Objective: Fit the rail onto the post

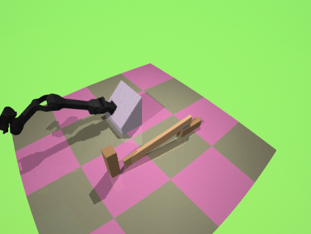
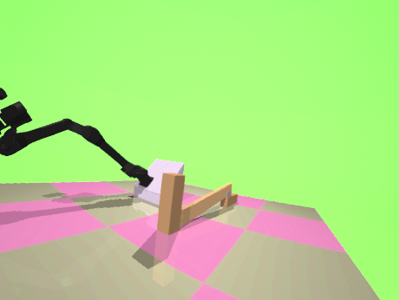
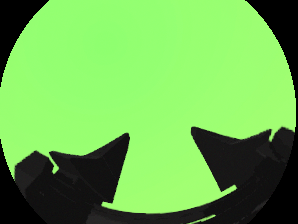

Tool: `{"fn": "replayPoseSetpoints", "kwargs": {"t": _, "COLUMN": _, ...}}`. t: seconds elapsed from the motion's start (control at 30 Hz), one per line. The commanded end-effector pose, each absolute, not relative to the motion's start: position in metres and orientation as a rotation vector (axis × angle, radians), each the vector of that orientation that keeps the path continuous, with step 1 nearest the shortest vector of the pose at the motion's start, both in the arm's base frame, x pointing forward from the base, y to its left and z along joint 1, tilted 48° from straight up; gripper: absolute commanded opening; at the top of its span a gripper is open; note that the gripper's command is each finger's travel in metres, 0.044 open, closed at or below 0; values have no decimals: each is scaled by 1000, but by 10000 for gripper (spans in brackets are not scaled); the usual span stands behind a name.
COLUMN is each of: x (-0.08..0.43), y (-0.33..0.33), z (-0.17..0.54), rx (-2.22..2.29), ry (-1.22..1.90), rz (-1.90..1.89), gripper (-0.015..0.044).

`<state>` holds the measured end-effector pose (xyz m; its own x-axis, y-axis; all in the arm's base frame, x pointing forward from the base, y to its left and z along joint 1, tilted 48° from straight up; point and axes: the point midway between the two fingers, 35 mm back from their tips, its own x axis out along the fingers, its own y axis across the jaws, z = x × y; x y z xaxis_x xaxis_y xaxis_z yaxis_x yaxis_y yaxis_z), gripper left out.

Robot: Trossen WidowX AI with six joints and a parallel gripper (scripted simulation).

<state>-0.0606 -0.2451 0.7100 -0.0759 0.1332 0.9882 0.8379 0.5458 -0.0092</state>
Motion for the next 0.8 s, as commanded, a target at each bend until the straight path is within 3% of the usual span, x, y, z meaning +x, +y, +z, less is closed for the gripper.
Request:
{"fn": "replayPoseSetpoints", "kwargs": {"t": 0.0, "x": -60, "y": -245, "z": 710, "rx": -853, "ry": -1561, "rz": -720, "gripper": 426}}
{"fn": "replayPoseSetpoints", "kwargs": {"t": 0.37, "x": -9, "y": -315, "z": 697, "rx": -618, "ry": -1481, "rz": -892, "gripper": 440}}
{"fn": "replayPoseSetpoints", "kwargs": {"t": 0.77, "x": 107, "y": -406, "z": 640, "rx": -262, "ry": -1152, "rz": -1105, "gripper": 440}}
